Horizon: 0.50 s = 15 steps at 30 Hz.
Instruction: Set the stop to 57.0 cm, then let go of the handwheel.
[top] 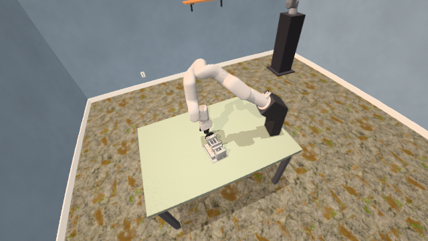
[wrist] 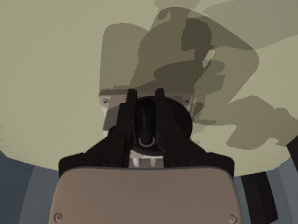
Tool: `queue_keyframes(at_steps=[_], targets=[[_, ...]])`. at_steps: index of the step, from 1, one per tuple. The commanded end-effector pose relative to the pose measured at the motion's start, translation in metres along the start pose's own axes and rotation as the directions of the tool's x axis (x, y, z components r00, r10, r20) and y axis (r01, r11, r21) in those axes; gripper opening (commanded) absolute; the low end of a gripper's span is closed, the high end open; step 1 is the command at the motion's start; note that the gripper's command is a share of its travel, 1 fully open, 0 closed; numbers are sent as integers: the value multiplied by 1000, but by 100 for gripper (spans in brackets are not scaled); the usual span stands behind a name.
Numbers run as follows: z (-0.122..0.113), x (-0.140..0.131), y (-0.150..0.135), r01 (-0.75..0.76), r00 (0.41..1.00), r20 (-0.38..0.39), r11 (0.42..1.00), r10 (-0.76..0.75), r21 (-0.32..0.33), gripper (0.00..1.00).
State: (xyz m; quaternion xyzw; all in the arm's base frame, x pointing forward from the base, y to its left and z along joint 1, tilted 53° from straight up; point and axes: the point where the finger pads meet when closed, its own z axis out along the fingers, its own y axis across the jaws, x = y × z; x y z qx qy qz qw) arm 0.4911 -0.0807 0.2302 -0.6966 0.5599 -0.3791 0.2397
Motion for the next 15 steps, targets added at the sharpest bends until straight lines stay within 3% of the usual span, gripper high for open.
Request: queue_keyframes(at_steps=[1,15], targets=[[2,0,-5,-1,1000,0,1000,1,-2,6],[11,0,-15,-1,1000,0,1000,1,-2,6]])
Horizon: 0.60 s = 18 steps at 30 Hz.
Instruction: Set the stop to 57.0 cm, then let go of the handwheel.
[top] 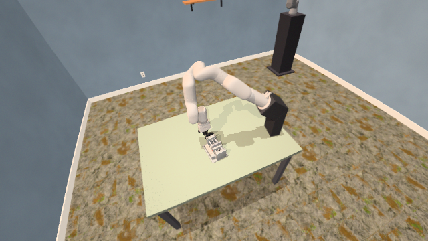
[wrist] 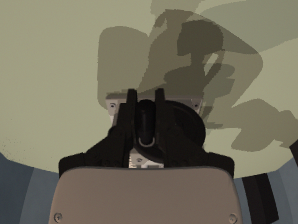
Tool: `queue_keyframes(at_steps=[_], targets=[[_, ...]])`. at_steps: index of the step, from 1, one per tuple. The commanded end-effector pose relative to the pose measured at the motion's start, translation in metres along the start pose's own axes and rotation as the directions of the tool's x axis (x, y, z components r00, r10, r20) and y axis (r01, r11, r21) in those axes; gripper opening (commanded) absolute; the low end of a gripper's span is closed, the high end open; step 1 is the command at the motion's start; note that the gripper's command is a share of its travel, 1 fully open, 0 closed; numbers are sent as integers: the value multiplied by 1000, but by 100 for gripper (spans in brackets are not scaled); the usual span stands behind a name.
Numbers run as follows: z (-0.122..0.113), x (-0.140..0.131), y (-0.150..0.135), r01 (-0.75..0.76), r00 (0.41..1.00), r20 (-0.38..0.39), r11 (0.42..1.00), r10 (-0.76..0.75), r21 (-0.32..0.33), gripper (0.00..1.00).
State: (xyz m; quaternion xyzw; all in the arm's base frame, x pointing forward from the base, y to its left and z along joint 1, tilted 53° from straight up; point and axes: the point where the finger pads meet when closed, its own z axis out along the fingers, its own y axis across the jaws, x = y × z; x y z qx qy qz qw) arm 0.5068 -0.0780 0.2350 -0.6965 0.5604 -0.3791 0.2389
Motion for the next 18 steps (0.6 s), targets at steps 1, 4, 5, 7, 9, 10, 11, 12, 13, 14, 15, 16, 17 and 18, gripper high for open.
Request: queue_keyframes(at_steps=[1,4,5,7,9,10,11,12,13,14,15,16,17,18], targets=[[2,0,-2,0,1000,1,1000,0,-1,6],[4,0,-3,-1,1000,1,1000,1,-1,6],[5,0,-3,-1,1000,1,1000,1,-1,6],[6,0,-4,-1,1000,1,1000,1,-1,6],[7,0,-5,0,1000,1,1000,0,-1,6],[8,0,-5,-1,1000,1,1000,1,-1,6],[8,0,-5,-1,1000,1,1000,1,-1,6],[8,0,-5,-1,1000,1,1000,1,-1,6],[8,0,-5,-1,1000,1,1000,1,-1,6],[9,0,-5,-1,1000,1,1000,1,-1,6],[10,0,-5,-1,1000,1,1000,1,-1,6],[10,0,-5,-1,1000,1,1000,1,-1,6],[11,0,-6,-1,1000,1,1000,1,-1,6],[12,0,-6,-1,1000,1,1000,1,-1,6]])
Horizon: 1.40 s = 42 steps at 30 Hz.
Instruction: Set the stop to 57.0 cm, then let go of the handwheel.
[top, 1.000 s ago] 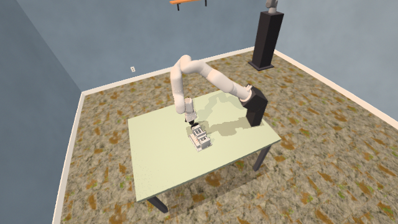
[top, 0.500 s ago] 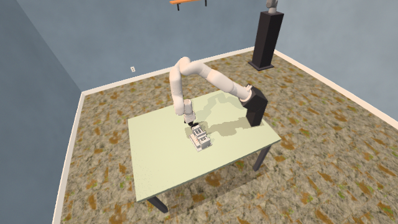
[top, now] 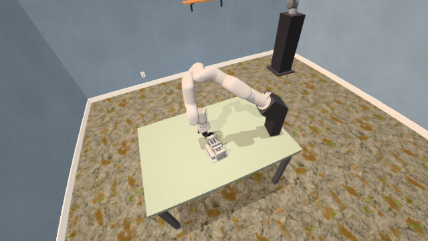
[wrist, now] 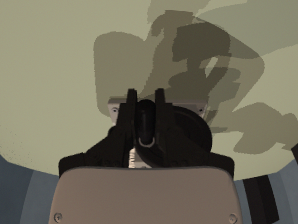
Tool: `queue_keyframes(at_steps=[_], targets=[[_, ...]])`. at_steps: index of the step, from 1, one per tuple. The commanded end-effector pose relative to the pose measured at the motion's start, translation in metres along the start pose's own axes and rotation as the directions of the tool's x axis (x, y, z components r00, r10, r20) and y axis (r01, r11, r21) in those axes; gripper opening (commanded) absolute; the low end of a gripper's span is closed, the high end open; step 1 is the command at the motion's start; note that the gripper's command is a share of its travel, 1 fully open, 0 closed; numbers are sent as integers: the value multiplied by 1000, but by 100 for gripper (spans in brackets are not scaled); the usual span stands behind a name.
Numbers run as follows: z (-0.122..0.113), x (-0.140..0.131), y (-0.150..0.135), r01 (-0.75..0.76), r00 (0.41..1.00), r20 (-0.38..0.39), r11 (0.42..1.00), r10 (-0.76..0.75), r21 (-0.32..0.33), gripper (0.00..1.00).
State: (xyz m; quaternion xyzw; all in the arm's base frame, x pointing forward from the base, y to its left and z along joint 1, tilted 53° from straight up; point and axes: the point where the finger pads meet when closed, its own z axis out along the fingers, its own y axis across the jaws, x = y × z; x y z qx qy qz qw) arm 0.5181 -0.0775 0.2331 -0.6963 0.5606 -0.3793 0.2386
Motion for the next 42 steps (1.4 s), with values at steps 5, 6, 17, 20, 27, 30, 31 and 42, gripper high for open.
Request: queue_keyframes(at_steps=[5,6,17,20,27,30,31,42], targets=[[4,0,-1,-1,1000,2,1000,1,-1,6],[5,0,-1,-1,1000,2,1000,1,-1,6],[10,0,-1,-1,1000,2,1000,1,-1,6],[11,0,-1,0,1000,2,1000,0,-1,6],[15,0,-1,0,1000,1,1000,0,-1,6],[15,0,0,0,1000,1,1000,0,-1,6],[16,0,0,0,1000,1,1000,0,-1,6],[25,0,4,0,1000,1,1000,0,0,6]])
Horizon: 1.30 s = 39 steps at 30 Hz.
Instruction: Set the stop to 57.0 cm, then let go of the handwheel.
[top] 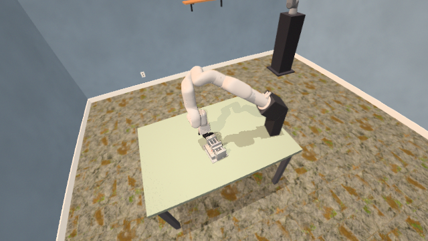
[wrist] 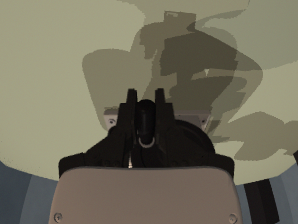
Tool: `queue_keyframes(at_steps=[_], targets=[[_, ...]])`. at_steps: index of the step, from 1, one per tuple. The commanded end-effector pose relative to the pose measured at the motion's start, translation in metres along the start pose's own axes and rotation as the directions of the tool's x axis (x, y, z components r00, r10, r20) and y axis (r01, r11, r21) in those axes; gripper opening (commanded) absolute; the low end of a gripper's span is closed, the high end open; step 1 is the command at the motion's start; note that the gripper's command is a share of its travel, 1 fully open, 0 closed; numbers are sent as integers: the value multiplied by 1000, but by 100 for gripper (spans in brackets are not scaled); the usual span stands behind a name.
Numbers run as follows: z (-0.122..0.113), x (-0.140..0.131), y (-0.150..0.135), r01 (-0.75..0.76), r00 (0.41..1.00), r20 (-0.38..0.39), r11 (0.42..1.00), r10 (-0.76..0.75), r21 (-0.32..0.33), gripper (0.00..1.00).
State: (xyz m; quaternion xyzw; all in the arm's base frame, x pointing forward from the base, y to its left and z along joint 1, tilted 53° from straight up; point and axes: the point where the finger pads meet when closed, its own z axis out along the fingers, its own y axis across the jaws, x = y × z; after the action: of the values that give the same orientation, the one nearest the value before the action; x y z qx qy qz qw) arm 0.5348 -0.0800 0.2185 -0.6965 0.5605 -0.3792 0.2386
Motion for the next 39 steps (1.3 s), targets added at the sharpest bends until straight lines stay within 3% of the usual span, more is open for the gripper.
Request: queue_keyframes(at_steps=[1,8,15,39], targets=[[5,0,3,-1,1000,1,1000,1,0,6],[17,0,25,-1,1000,1,1000,1,0,6],[11,0,45,-1,1000,1,1000,1,0,6],[-16,0,57,-1,1000,1,1000,1,-1,6]])
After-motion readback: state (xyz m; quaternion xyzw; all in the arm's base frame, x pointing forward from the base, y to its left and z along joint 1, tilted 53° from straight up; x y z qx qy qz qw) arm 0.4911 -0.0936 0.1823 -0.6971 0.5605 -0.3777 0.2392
